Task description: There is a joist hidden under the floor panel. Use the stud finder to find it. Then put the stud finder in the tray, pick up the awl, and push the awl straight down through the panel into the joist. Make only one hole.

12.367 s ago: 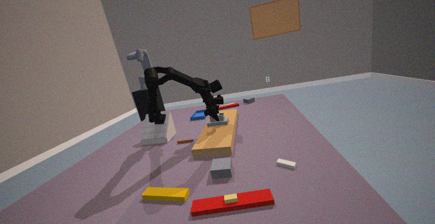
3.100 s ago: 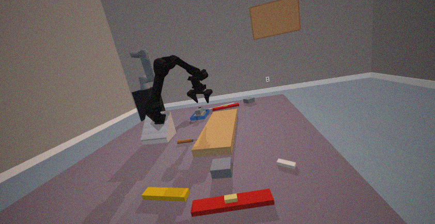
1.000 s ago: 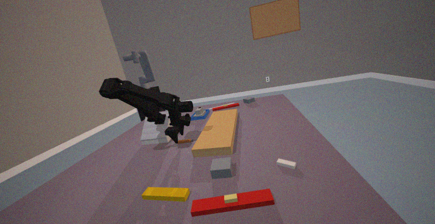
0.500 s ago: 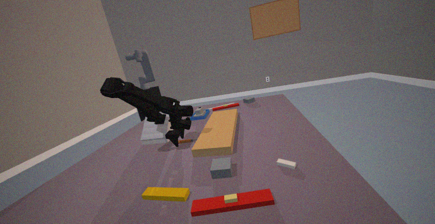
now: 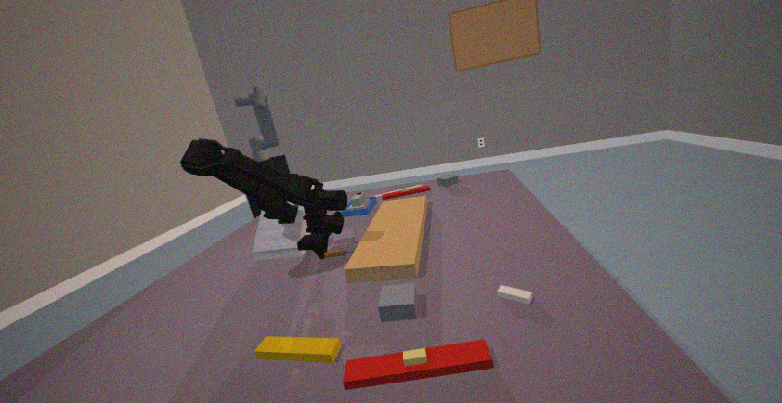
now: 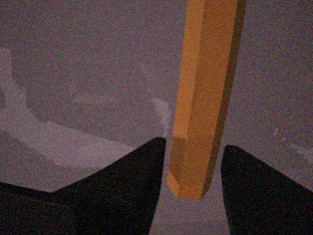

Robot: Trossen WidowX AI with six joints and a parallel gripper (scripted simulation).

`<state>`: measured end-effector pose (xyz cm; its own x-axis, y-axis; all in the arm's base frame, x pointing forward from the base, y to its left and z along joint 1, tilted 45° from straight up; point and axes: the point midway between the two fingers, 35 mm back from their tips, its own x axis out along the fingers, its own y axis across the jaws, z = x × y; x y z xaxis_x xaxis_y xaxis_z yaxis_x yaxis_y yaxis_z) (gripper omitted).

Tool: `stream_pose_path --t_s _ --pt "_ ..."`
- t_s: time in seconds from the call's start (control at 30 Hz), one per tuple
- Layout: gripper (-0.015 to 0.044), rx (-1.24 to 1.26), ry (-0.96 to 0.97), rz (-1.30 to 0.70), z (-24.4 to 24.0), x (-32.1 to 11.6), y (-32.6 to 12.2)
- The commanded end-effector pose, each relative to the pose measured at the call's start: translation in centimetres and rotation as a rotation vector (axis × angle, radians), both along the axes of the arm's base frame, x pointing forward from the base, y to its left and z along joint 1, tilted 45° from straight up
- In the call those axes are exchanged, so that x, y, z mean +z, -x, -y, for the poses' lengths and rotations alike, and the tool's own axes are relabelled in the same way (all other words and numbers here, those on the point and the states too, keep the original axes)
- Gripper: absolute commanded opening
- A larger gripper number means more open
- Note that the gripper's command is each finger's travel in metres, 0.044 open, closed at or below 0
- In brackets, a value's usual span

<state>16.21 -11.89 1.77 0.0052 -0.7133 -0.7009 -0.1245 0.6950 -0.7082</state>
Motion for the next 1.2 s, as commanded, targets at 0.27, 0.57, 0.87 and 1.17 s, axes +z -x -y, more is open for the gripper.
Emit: stream_pose_path --t_s 0.27,0.57,0.87,1.17 --pt "0.0000 0.005 -0.004 -0.003 -0.5 0.3 -0.2" --pt "0.0000 0.010 -0.030 -0.002 -3.3 2.1 -0.7" --pt "0.0000 0.009 -0.034 -0.005 -6.0 4.6 -0.4" --pt "0.0000 0.004 -0.013 -0.007 -8.2 7.7 0.5"
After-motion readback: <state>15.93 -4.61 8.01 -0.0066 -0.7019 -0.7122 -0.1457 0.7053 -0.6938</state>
